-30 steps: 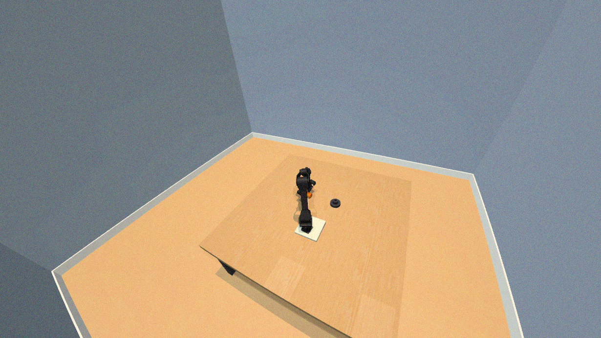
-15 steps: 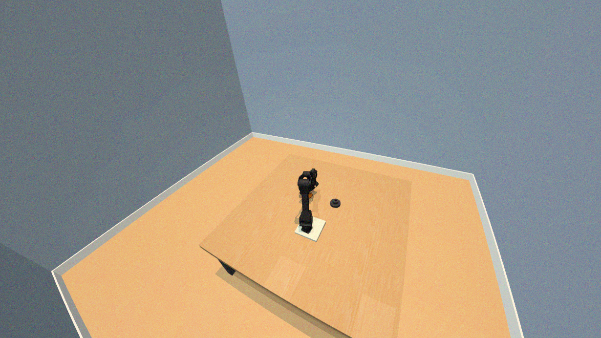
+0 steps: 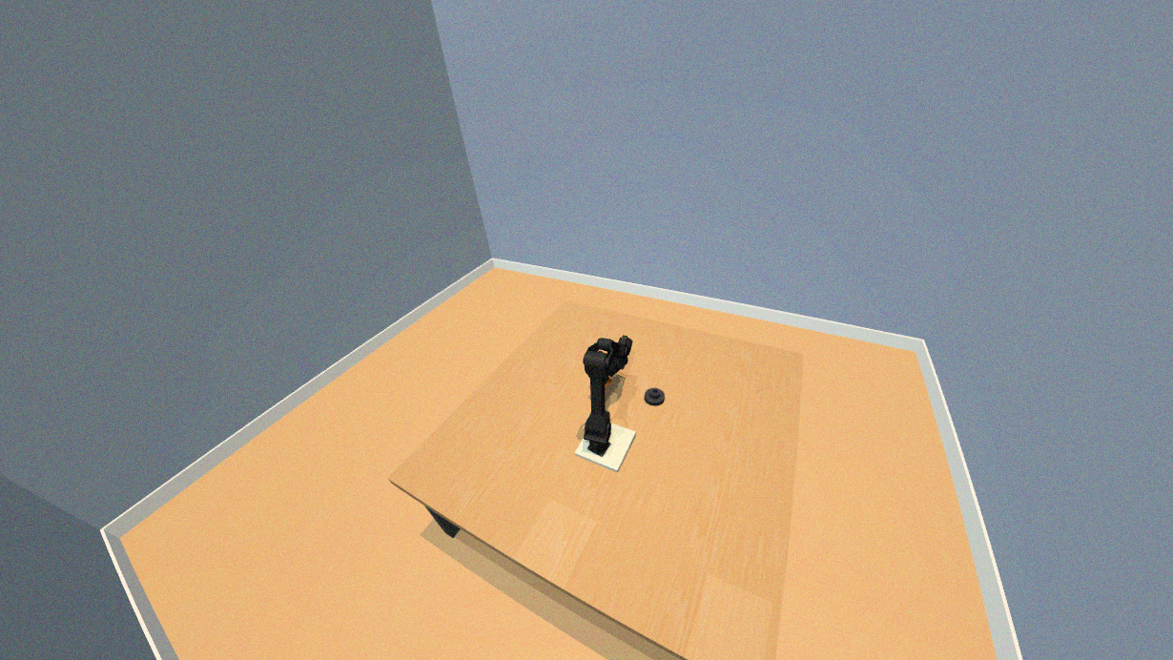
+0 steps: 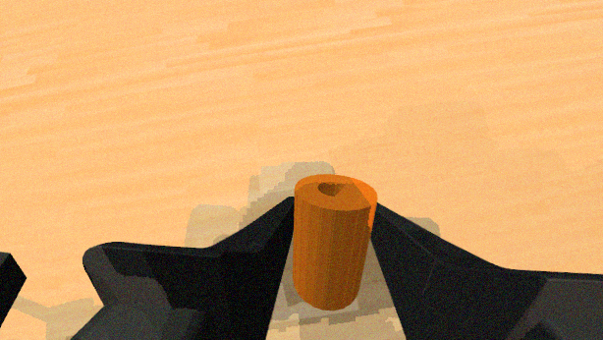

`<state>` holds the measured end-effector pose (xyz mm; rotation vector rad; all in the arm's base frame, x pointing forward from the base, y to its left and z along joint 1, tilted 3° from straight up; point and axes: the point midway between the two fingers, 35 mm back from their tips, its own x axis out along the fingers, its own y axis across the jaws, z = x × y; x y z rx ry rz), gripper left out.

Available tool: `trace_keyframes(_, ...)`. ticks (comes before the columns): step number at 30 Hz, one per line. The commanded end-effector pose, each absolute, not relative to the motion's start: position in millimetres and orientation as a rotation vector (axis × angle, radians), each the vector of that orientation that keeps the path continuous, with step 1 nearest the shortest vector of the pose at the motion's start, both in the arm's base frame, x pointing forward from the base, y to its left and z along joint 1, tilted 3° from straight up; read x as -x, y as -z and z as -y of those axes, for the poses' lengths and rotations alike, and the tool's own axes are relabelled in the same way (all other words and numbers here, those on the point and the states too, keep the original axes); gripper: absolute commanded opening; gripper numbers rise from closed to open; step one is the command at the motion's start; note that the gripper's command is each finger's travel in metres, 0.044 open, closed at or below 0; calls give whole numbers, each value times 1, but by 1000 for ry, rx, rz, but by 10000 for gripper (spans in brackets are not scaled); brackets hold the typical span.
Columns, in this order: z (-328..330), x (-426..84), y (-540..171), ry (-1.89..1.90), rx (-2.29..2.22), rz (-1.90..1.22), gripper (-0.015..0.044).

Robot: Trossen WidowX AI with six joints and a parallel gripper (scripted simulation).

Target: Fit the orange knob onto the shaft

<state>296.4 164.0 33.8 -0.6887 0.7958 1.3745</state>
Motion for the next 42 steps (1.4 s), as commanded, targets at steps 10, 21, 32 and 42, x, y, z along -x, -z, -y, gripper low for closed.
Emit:
trace_keyframes(10, -149, -294, -34, -1419, 536, -627, 181)
trace_keyframes(21, -137, -292, -32, -1449, 396, -476, 181)
trace_keyframes(32, -125, -291, -27, -1469, 254, -321, 181)
trace_keyframes(42, -125, -291, -28, -1466, 278, -348, 260)
